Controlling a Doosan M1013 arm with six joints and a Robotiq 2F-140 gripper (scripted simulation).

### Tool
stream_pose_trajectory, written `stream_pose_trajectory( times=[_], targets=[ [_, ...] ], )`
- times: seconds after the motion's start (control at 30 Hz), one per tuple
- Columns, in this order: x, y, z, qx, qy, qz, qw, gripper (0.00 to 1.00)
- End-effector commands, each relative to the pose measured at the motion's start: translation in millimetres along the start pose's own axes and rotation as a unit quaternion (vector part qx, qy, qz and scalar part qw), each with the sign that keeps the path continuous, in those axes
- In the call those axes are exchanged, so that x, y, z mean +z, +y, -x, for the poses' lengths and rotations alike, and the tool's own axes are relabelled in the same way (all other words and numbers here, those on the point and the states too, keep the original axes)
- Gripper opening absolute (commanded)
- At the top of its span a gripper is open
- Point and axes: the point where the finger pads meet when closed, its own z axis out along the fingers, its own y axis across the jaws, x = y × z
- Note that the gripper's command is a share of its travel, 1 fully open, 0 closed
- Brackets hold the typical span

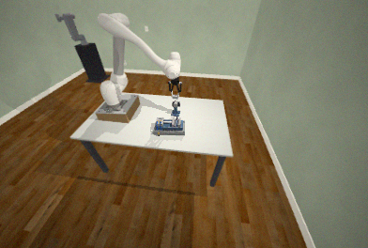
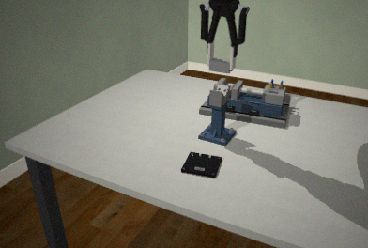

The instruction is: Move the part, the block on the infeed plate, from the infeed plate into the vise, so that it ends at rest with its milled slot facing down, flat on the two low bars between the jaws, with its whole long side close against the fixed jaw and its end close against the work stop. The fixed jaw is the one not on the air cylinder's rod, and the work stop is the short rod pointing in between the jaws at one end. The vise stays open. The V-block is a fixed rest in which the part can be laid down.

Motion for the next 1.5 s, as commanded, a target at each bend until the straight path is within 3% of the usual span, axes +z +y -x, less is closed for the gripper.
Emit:
stream_pose_trajectory(
  times=[0.0, 1.0, 1.47],
  targets=[
    [-5.8, 0, 1, 0.002, 0.001, -0.002, 1.000, 0.00],
    [-7.0, -2, -4, -0.016, 0.001, -0.002, 1.000, 0.00],
    [-7.4, -9, -21, -0.085, 0.001, -0.002, 0.996, 0.00]
  ],
)
